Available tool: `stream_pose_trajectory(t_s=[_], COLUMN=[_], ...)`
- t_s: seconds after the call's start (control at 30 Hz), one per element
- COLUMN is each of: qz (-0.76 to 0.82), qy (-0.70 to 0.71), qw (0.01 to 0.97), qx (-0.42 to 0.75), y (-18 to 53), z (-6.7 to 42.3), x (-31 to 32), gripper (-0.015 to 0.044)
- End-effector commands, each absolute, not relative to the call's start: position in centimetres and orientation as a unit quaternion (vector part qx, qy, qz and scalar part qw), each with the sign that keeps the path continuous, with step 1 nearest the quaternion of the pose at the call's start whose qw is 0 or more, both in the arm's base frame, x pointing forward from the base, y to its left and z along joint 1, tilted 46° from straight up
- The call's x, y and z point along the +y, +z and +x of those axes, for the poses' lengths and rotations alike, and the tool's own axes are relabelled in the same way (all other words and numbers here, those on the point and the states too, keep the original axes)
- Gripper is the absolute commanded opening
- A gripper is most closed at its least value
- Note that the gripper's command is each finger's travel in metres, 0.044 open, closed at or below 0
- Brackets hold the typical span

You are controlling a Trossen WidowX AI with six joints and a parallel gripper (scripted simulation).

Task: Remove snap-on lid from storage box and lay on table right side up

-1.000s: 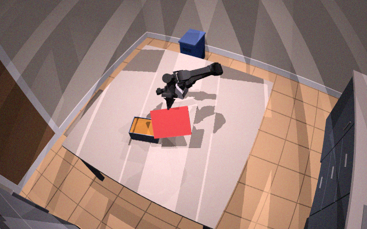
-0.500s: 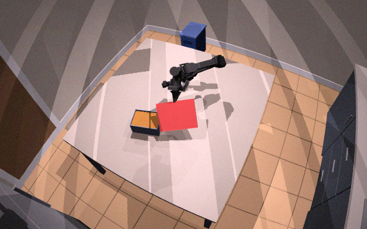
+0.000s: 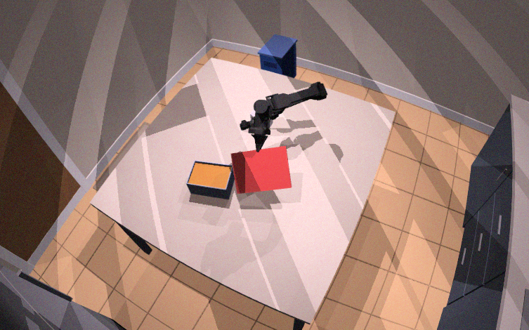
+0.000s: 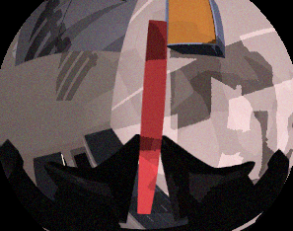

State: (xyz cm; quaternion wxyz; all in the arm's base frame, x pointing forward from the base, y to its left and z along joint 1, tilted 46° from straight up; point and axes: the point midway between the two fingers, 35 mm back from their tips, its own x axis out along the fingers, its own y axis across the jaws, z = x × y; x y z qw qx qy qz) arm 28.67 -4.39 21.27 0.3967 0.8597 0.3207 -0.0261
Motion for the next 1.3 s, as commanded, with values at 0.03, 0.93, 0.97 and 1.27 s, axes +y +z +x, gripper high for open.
stream_pose_trajectory(t_s=[0.03,0.93,0.97,1.27], qz=[0.86,0.861,0.861,0.861], qy=[-0.027,-0.028,-0.027,-0.027], qw=[0.397,0.396,0.396,0.396], qx=[0.318,0.319,0.319,0.319], y=[22.0,25.6,25.8,27.0], z=[28.4,27.0,26.9,26.5], x=[-3.7,0.0,0.2,1.4], gripper=[0.0,0.0,0.0,0.0])
